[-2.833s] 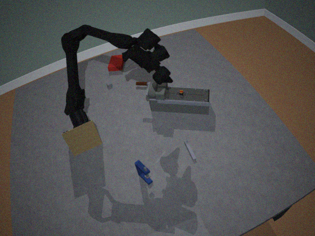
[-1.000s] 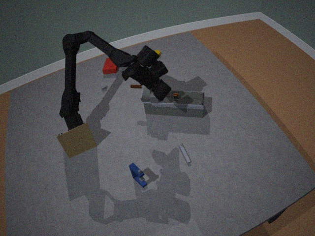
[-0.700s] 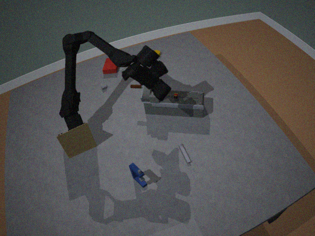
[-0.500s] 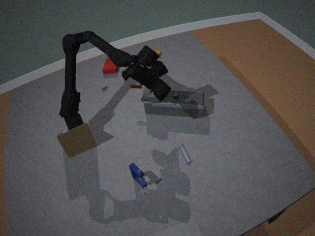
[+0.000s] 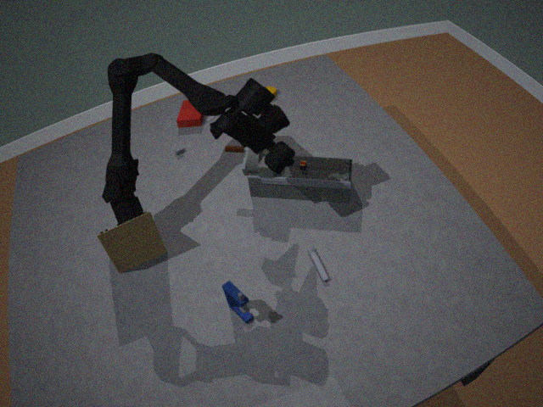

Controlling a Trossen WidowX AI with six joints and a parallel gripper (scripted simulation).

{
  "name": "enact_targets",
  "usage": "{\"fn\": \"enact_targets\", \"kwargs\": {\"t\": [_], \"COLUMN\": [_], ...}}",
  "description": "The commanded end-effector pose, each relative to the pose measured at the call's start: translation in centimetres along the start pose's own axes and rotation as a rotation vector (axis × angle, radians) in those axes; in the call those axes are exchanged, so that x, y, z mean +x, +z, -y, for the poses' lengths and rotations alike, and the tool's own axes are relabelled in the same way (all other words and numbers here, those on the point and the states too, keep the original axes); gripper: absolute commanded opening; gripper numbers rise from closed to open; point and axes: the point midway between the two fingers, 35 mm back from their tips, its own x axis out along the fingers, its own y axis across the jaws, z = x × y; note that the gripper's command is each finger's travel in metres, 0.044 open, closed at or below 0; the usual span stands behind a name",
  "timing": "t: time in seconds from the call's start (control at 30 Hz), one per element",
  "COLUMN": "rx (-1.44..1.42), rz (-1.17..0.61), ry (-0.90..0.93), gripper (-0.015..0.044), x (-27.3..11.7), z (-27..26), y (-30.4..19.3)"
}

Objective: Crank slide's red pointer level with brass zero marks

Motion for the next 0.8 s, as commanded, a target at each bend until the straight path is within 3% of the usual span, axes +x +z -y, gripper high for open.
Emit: {"fn": "enact_targets", "kwargs": {"t": [0.0, 0.03, 0.6, 0.77], "rx": [0.000, 0.000, 0.000, 0.000], "rz": [0.000, 0.000, 0.000, 0.000], "ry": [-0.001, -0.001, -0.001, -0.001], "gripper": [0.0440, 0.0440, 0.0000, 0.0000], "x": [0.00, 0.00, 0.00, 0.00], "z": [0.02, 0.02, 0.02, 0.02], "y": [0.00, 0.00, 0.00, 0.00]}}
